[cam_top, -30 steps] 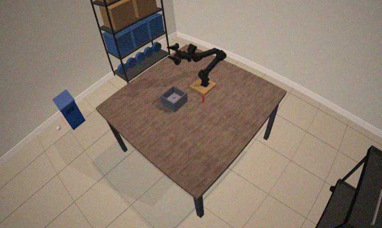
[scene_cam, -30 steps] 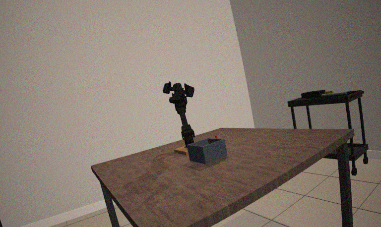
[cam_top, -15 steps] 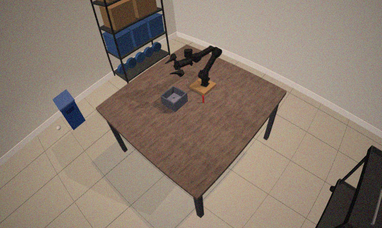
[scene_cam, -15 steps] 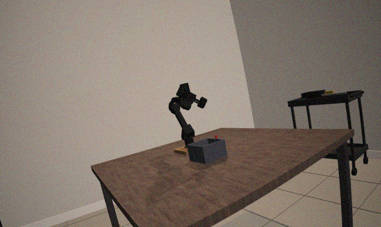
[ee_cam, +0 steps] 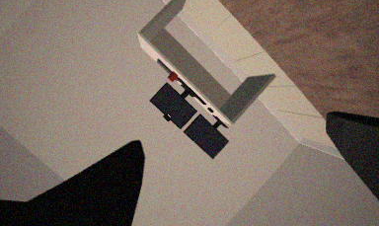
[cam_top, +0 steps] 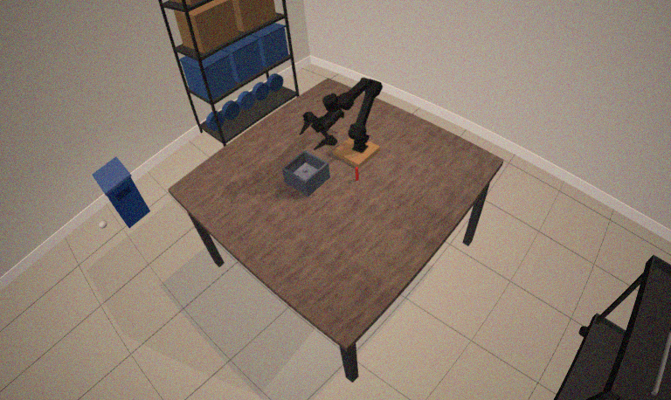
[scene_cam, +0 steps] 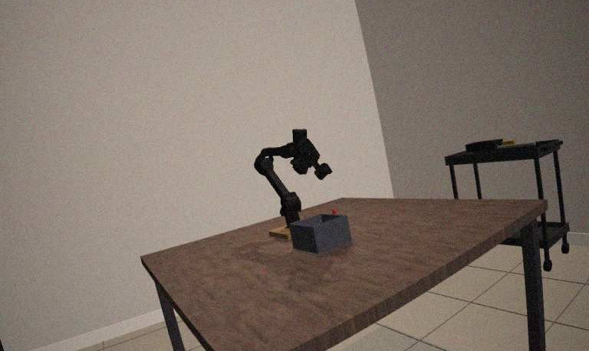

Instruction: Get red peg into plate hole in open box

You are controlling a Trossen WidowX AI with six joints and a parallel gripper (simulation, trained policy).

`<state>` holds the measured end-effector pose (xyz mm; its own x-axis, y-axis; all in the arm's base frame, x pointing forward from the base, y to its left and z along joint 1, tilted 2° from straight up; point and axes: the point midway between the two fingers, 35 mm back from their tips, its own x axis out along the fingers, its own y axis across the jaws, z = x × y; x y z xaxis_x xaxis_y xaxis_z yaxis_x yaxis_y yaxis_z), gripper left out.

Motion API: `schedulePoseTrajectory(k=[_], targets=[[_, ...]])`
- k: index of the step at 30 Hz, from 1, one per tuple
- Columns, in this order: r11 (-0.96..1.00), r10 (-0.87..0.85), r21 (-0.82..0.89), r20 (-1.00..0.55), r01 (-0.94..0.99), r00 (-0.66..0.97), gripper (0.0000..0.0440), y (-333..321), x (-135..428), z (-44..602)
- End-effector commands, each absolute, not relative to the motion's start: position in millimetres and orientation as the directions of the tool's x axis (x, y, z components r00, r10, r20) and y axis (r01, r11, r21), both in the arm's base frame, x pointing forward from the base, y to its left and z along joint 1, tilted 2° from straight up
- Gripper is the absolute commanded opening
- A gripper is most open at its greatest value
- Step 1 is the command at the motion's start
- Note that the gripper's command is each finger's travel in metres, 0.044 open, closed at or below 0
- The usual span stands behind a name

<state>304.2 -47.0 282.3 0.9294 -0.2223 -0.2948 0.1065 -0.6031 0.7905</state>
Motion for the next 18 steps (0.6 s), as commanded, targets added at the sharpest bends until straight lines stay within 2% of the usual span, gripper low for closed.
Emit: schedulePoseTrajectory(k=[1,18], targets=[[-0.568,-0.193,0.802,-0.350,0.187,0.917,0.0440,-36,305,275],[-0.250,-0.041,0.698,-0.700,0.671,0.713,0.0440,30,279,211]])
